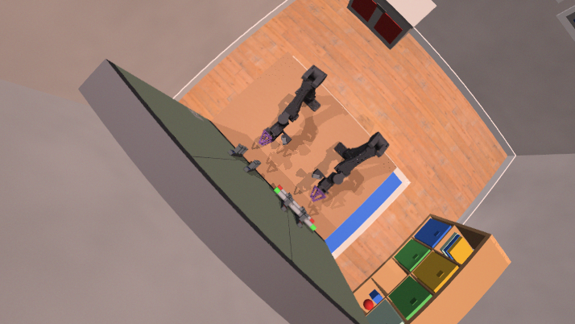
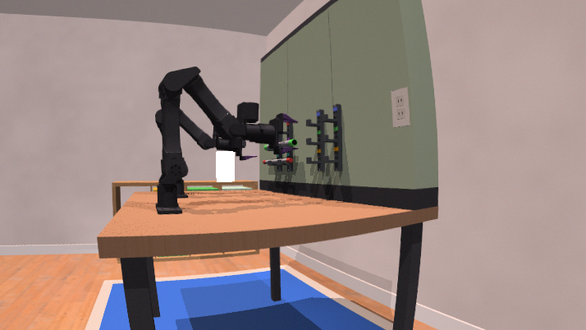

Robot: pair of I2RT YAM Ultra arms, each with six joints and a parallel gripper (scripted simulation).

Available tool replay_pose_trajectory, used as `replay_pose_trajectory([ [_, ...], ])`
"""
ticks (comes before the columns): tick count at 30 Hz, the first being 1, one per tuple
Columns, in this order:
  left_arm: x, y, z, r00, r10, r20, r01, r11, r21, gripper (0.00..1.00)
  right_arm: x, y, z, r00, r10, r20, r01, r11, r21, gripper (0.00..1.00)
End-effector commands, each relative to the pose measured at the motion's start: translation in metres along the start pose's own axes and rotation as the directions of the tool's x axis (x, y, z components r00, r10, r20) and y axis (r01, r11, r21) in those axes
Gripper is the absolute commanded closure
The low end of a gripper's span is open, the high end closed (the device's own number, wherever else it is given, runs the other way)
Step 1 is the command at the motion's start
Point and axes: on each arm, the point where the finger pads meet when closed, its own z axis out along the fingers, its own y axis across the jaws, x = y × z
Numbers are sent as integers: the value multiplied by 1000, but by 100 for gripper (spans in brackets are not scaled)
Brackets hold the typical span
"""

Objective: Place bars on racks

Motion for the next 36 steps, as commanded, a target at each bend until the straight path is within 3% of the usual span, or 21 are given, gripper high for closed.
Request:
replay_pose_trajectory([
  [1, 4, 19, 6, 1000, -1, 11, 1, 999, -42, 0, -2, -4, 0, 1000, 5, 0, -5, 1000, 21, 0],
  [36, 49, 25, 20, 1000, -1, 11, 1, 999, -42, 0, -2, -4, 0, 1000, 5, 0, -5, 1000, 21, 0],
])
